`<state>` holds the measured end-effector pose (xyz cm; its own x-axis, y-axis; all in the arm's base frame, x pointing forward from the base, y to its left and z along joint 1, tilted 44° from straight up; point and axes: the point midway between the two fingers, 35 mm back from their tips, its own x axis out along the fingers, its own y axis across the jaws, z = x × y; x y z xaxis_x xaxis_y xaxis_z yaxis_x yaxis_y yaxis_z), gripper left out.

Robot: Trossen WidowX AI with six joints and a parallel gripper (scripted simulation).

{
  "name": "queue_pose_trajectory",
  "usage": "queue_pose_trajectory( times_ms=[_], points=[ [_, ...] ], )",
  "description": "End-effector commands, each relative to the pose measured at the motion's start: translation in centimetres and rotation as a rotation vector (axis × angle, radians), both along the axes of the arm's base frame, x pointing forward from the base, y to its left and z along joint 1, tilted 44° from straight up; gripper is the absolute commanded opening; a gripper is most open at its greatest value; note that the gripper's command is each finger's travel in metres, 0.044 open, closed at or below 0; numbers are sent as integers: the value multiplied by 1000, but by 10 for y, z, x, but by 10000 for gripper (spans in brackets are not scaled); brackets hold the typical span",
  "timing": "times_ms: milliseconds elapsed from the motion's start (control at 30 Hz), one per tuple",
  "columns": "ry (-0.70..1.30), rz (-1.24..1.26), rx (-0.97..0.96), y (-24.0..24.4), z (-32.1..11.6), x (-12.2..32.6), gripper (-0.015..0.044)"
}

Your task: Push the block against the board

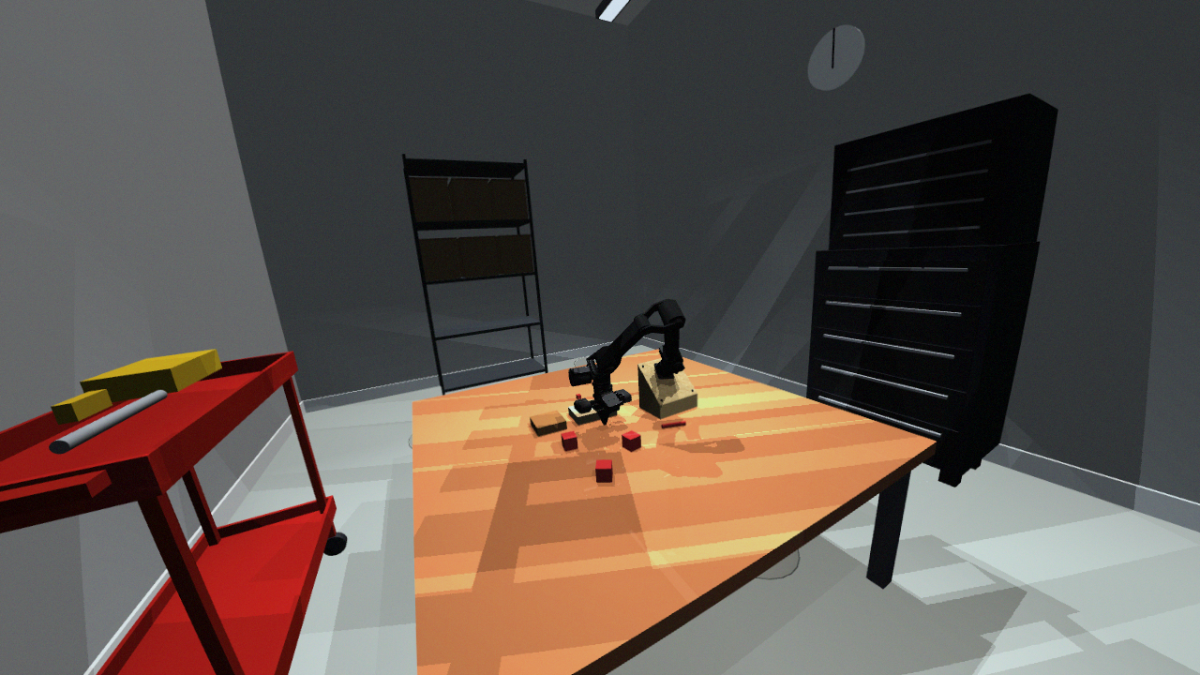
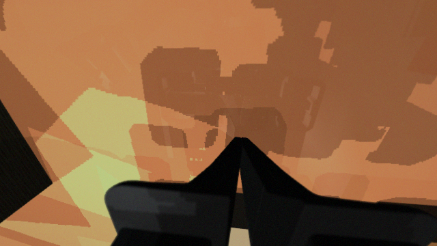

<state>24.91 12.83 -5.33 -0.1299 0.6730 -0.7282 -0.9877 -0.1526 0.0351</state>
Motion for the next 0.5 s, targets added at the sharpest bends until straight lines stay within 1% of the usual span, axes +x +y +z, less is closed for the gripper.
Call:
queue_pose_trajectory(
  times_ms=[0,67,133,267,467],
  points=[
    [3,1,4,6,5,-3,0],
    [3,1,4,7,6,-3,0],
    [0,1,0,-3,9,1,0],
    [2,1,2,-32,41,6,0],
    [3,1,2,-34,43,6,0]
  ],
)
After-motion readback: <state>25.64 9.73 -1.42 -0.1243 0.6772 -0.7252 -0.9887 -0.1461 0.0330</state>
